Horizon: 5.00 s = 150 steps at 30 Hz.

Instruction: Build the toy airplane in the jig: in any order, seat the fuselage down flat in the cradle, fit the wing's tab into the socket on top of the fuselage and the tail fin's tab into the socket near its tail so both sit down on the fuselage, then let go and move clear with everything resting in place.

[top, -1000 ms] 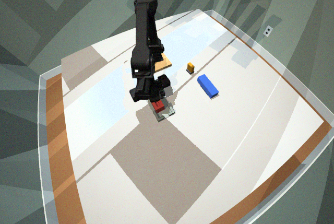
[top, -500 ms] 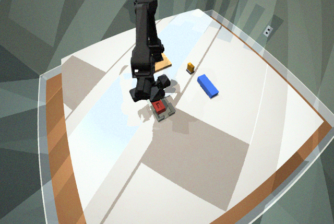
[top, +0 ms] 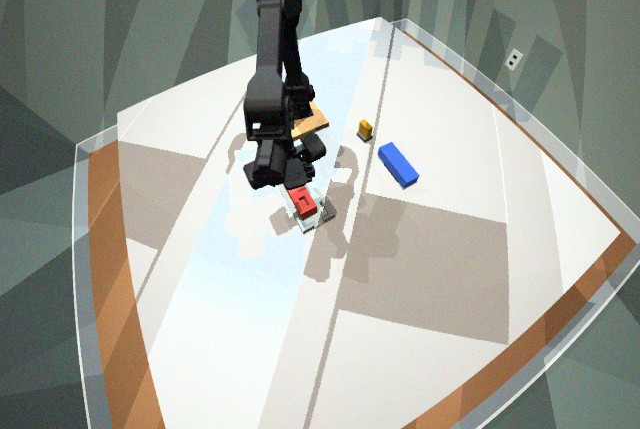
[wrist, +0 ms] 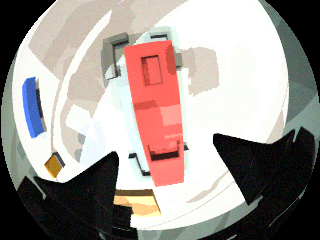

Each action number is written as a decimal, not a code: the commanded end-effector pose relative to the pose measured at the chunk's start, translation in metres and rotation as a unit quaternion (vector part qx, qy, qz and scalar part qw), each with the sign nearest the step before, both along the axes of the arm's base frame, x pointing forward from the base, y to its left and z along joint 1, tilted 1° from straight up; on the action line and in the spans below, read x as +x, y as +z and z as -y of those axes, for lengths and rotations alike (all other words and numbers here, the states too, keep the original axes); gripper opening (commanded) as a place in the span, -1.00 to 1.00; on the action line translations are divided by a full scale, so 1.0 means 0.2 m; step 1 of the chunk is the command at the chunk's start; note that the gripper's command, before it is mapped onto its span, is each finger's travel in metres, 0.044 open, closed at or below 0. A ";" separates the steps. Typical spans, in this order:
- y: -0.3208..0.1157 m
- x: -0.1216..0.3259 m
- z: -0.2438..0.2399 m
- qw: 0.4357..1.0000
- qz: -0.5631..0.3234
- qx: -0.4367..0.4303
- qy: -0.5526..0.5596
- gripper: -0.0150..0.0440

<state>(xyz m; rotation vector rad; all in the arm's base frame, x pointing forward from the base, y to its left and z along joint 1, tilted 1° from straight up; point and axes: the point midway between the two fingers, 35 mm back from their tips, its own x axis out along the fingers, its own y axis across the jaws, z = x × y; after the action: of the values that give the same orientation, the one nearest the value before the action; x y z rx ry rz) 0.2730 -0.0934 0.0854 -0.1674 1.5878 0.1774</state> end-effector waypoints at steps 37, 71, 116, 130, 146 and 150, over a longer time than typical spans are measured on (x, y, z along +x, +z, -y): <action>0.24 0.13 -1.48 1.000 0.015 0.005 -0.013 1.00; -0.14 0.13 -1.49 1.000 0.015 0.005 -0.013 1.00; -0.02 0.19 -1.50 0.999 0.035 0.018 -0.032 -0.49; 0.19 0.17 -1.50 0.999 0.025 0.012 -0.023 -0.49; 0.42 0.12 -1.48 1.000 0.015 0.005 -0.013 -0.49; 0.41 0.14 -1.44 0.999 0.015 0.005 -0.031 -0.49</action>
<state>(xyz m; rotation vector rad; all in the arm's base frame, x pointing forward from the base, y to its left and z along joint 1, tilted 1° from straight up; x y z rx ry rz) 0.2991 0.2019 0.1662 -0.1336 1.5576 0.1541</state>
